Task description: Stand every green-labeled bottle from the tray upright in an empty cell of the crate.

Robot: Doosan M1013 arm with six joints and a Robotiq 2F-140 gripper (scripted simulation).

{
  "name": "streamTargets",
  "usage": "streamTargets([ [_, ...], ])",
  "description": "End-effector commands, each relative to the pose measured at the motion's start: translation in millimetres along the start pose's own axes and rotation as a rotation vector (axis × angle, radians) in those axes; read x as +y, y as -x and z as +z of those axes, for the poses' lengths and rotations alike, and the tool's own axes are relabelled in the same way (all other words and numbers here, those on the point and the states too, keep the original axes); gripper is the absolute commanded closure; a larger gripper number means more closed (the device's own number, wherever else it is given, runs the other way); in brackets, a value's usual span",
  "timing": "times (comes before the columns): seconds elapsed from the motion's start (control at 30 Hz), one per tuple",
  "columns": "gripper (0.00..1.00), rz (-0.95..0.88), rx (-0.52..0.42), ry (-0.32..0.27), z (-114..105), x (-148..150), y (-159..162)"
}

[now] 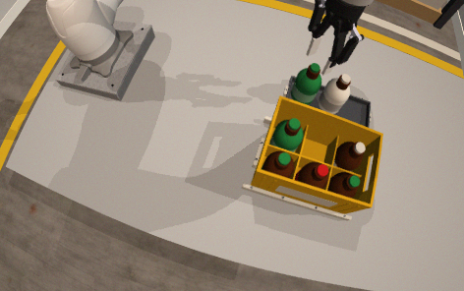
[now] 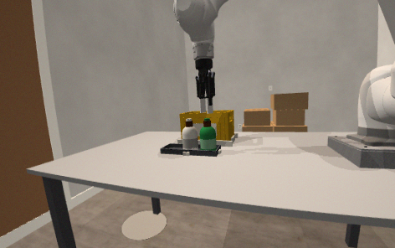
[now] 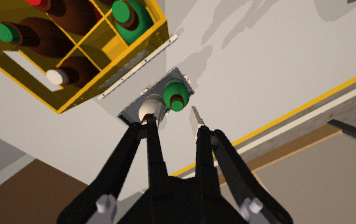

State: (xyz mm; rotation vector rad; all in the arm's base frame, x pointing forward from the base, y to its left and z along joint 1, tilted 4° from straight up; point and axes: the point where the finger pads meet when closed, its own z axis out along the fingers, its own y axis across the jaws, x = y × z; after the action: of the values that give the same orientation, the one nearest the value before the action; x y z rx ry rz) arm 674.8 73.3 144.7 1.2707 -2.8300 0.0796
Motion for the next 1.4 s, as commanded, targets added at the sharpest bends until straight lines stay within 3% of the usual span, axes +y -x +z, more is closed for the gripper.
streamTargets([
  [0.0, 0.62, 0.008, 0.001, 0.003, 3.1, -0.8, -1.1],
  [1.37, 0.62, 0.008, 0.001, 0.003, 12.5, -0.8, -1.1],
])
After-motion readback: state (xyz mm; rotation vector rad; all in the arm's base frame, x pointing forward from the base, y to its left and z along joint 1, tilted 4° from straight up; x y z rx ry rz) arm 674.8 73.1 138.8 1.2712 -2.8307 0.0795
